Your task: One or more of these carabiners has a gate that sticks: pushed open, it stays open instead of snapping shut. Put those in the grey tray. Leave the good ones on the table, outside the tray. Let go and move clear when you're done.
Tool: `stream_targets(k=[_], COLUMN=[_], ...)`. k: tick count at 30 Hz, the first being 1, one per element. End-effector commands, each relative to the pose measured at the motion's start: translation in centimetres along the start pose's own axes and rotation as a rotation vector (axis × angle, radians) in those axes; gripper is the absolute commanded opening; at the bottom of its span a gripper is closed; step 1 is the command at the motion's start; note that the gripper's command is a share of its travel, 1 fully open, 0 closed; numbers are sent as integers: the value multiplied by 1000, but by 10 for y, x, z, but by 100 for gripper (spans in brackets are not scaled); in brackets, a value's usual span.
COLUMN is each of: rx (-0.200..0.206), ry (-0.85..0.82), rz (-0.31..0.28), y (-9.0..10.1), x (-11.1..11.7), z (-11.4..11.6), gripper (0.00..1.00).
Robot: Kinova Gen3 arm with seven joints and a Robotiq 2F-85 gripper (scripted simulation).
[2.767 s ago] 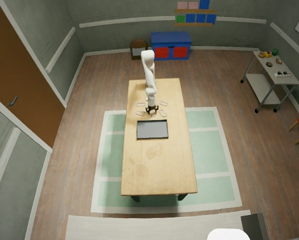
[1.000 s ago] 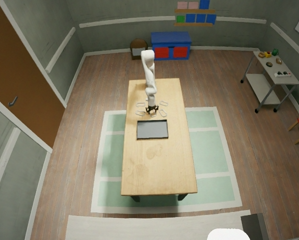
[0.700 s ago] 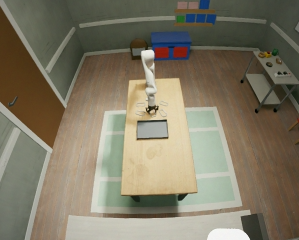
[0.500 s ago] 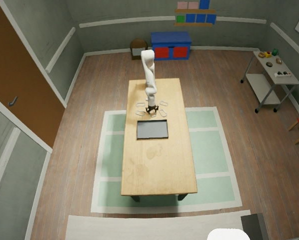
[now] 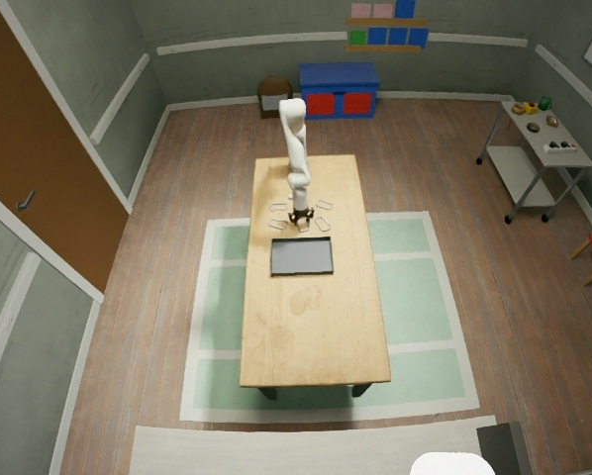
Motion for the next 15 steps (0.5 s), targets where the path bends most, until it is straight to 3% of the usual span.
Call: stream_targets(k=[1, 15], rx=[0, 0], ry=[0, 0], rz=[0, -2], y=[0, 1], x=[0, 0], z=[0, 0], gripper=[63, 61])
Point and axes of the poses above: the point where the finger pads meet when closed, its own y axis back along the fingers, its own z axis across the jaws, x = y × z, the point moved 6 cm from there along y, back along the fingers, and after that the axes turned 8 degrees about -y, right-handed, at the moved point
